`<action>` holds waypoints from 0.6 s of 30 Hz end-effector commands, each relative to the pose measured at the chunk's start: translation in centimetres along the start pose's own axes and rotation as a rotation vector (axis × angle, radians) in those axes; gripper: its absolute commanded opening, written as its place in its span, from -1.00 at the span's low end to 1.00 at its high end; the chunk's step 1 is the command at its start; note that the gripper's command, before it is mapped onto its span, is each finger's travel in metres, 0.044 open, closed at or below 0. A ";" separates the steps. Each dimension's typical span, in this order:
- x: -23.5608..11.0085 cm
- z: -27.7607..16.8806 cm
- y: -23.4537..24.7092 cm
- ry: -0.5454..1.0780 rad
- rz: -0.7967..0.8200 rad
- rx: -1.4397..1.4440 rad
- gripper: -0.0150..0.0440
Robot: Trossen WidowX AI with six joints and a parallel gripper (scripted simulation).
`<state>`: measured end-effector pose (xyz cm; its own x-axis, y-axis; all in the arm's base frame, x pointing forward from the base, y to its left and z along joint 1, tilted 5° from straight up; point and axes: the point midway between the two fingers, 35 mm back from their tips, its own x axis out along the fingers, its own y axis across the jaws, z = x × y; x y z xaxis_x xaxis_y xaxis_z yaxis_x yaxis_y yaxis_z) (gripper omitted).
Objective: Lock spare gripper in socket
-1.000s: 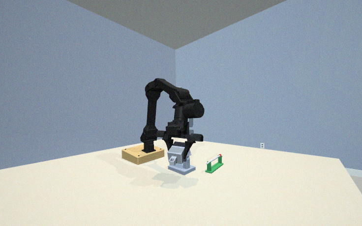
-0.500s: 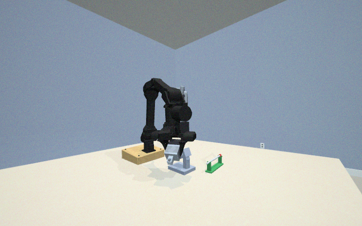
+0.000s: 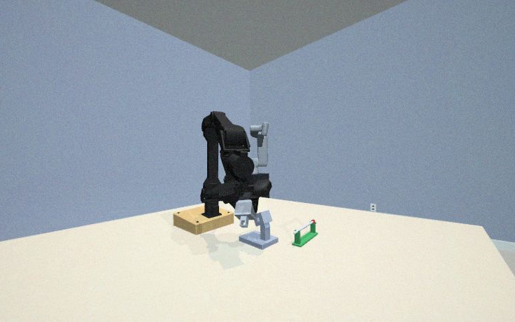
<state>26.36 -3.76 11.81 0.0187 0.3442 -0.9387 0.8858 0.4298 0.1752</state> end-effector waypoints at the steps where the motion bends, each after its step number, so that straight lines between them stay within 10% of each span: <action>1: -0.3 -1.2 -0.5 0.084 0.055 0.009 -0.49; 18: -2.0 -5.2 -0.9 0.369 0.289 0.071 -0.49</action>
<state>23.52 -1.05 14.22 0.0794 0.6666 -0.7412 0.8998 0.2721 0.3411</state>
